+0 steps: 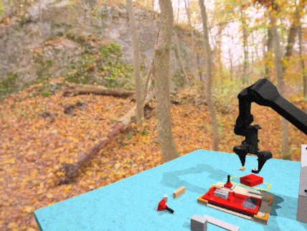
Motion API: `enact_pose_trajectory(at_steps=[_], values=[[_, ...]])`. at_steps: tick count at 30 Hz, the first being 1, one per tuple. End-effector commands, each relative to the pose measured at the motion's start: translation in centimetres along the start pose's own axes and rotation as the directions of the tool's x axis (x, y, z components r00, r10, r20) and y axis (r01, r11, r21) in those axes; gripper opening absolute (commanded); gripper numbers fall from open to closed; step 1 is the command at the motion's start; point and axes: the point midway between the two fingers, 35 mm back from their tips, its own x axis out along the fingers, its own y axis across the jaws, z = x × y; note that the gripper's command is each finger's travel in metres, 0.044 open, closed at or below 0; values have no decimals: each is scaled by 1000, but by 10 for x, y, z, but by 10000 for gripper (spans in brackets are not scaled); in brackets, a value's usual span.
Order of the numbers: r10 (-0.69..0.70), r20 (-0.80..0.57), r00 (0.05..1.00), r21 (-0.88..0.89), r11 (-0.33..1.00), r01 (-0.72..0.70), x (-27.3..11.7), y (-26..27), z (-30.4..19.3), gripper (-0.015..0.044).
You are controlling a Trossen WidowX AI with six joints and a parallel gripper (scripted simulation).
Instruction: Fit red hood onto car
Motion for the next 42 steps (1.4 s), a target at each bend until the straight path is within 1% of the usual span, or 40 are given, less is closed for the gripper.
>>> enact_pose_trajectory(at_steps=[1, 42], values=[[5, 3, 1000, 7, 1000, -5, 6, 2, -1, 440], [6, 5, 1000, 7, 1000, -6, 41, 4, -3, 440]])
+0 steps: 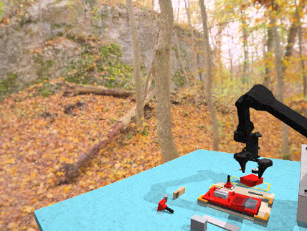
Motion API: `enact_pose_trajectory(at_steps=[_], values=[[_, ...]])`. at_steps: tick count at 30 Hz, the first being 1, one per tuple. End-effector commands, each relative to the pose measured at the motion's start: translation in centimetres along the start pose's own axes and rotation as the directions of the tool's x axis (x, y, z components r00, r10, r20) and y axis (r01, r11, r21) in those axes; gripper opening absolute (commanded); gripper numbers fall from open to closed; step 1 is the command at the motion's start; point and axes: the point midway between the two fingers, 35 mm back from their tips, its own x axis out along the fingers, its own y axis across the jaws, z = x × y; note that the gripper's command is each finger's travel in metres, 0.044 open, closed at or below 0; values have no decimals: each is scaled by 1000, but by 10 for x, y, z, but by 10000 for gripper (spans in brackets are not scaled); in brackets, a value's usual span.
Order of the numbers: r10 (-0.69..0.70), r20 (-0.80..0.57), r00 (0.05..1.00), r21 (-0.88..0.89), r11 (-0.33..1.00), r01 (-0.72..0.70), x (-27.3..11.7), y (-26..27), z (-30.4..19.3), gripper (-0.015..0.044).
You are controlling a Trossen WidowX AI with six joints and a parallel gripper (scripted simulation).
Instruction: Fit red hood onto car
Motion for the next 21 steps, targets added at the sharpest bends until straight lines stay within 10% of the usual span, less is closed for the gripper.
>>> enact_pose_trajectory(at_steps=[1, 21], values=[[5, 7, 1000, 7, 1000, -5, 6, 2, -1, 440], [5, 7, 1000, 8, 1000, -5, 14, 2, -1, 440]])
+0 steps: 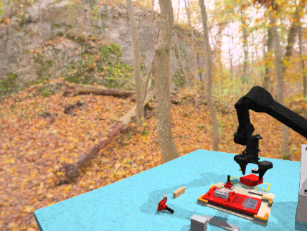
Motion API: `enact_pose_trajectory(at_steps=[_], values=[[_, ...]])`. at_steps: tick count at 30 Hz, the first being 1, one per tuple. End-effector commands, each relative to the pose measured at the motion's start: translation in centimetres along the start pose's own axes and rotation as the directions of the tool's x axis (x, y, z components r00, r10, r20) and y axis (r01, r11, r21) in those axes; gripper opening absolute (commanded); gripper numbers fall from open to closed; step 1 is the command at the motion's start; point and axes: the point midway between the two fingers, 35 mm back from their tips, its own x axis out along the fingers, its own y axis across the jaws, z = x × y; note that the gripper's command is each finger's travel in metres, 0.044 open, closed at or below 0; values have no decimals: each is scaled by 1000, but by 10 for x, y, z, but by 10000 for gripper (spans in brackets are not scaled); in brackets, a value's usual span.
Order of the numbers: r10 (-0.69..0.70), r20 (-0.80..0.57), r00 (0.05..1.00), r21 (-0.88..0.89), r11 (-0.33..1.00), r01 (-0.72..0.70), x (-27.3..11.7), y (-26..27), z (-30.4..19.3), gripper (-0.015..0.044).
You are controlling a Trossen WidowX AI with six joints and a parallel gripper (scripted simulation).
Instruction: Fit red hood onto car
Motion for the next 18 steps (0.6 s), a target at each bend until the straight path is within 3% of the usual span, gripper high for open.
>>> enact_pose_trajectory(at_steps=[1, 18], values=[[1, 6, 1000, 5, 1000, -1, 3, 1, 0, 440], [2, 7, 1000, 5, 1000, -2, 12, 1, 0, 440]])
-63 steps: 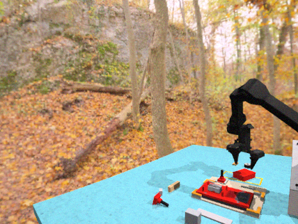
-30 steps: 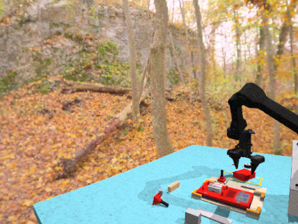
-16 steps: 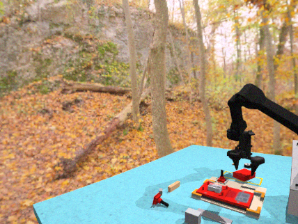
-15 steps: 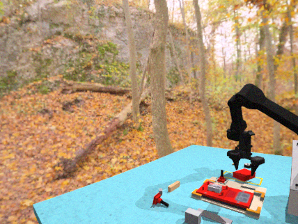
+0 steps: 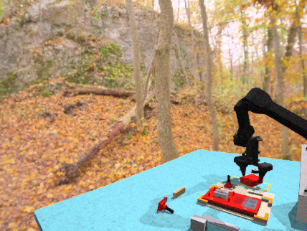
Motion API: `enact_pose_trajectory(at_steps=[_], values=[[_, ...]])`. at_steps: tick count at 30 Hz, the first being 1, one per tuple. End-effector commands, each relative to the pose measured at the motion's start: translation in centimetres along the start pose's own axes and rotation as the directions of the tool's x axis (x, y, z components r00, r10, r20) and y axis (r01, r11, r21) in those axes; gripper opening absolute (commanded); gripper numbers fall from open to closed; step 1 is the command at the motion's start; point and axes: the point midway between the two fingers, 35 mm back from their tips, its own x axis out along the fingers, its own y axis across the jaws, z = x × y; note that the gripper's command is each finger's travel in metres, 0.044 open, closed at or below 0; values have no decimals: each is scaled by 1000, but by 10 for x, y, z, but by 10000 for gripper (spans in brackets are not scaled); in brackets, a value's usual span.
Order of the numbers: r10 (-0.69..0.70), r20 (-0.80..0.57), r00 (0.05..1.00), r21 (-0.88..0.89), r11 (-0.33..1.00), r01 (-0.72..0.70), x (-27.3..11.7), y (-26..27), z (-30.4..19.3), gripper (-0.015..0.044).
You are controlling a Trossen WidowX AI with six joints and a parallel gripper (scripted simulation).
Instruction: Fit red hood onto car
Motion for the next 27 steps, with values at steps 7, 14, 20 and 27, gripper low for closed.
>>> enact_pose_trajectory(at_steps=[7, 14, 20, 27], values=[[2, 6, 1000, 5, 1000, -2, 7, 1, 0, 440], [0, 0, 1000, 0, 1000, 0, 4, 0, 0, 341], [0, 0, 1000, 0, 1000, 0, 4, 0, 0, 301], [1, 0, 1000, 1, 1000, -1, -2, 0, 0, 137]])
